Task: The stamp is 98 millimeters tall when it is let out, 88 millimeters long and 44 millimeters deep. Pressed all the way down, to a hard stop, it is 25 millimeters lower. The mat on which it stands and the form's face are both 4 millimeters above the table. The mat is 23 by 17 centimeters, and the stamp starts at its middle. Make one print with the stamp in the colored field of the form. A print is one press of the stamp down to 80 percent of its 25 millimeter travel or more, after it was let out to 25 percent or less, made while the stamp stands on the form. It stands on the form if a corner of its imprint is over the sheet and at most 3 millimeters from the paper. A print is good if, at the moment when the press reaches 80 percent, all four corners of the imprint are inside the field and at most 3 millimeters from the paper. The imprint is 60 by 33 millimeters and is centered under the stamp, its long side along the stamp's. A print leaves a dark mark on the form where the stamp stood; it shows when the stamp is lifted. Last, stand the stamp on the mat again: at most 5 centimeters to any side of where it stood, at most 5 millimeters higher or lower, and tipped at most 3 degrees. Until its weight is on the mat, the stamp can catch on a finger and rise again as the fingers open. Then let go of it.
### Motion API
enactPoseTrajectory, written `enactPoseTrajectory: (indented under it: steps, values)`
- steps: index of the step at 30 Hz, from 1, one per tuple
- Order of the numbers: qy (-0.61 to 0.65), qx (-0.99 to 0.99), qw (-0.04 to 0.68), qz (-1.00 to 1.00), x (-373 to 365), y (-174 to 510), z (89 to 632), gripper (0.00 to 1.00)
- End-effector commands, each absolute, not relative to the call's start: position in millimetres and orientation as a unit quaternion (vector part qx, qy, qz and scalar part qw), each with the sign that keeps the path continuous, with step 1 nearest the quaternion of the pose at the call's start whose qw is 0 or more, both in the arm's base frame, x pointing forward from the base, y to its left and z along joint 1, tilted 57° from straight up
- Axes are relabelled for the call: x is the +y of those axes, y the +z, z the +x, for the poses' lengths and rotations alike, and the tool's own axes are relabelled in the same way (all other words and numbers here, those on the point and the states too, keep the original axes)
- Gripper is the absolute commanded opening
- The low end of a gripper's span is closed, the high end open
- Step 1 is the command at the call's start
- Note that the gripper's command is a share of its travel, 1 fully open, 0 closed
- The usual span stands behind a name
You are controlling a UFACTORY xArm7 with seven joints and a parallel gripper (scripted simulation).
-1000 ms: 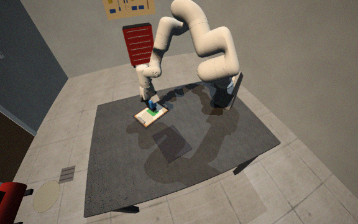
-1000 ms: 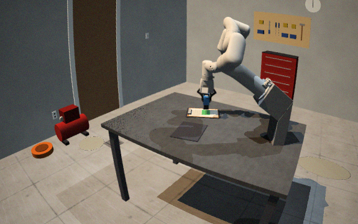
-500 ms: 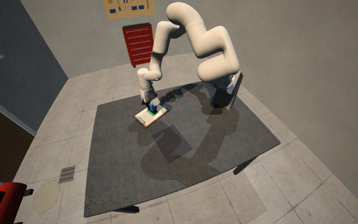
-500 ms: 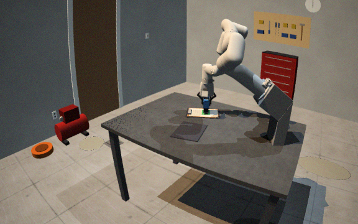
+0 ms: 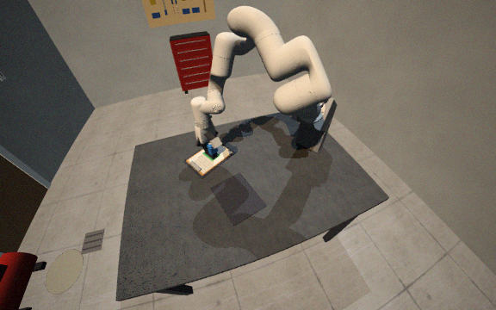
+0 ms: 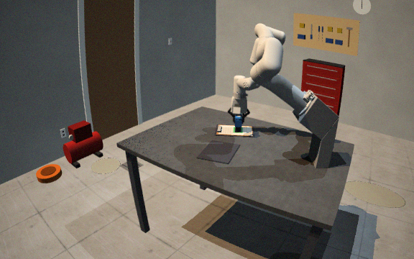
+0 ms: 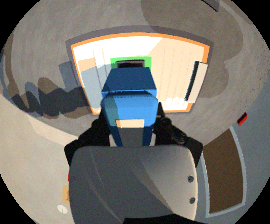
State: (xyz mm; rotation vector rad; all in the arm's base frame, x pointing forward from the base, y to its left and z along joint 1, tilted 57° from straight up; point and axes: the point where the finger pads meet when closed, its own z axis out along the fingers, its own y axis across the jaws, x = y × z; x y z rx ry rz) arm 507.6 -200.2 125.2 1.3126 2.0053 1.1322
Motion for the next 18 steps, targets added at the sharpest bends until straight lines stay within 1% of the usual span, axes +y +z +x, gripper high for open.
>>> enactPoseTrajectory:
  steps: [1, 18]
  values:
    - [0.414, 0.733, 0.244, 0.481, -201.6, 125.6, 507.9, 0.27]
    - [0.414, 0.733, 0.244, 0.481, -192.9, 113.0, 525.7, 0.27]
